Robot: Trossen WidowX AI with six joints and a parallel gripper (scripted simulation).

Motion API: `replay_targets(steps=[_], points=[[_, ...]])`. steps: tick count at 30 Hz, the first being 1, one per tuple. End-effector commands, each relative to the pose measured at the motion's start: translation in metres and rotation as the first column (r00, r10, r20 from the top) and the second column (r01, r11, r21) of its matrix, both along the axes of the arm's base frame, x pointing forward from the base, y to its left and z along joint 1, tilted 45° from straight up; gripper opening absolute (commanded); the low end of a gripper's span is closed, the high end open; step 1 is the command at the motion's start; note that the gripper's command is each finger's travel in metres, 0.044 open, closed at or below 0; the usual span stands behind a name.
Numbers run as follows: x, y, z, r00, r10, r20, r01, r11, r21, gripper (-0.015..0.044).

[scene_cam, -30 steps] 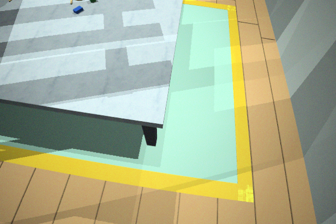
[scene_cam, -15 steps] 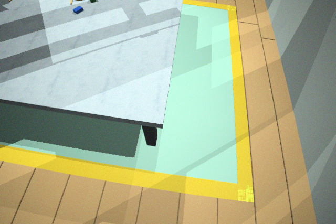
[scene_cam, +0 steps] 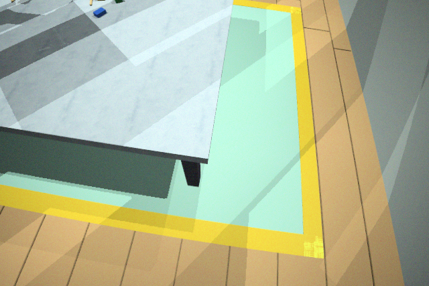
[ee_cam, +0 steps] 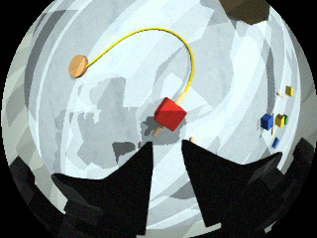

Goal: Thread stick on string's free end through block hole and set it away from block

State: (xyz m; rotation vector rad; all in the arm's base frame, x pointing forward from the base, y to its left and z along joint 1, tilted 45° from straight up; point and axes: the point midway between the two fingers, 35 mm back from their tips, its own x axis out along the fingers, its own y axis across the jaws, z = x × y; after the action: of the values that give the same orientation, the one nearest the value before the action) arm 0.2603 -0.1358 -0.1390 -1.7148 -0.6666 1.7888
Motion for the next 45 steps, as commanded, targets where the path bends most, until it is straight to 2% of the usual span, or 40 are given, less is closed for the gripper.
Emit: replay_targets(steps=[1,17,45], points=[[0.014,-0.007,-0.003,0.801,-0.441,-0.404,0.438,0.893,-0.106,0.0122],[0.014,-0.006,-0.004,0.801,-0.441,-0.404,0.438,0.893,-0.106,0.0122],[0.016,0.025,-0.037,0.801,-0.442,-0.404,0.439,0.892,-0.105,0.0122]])
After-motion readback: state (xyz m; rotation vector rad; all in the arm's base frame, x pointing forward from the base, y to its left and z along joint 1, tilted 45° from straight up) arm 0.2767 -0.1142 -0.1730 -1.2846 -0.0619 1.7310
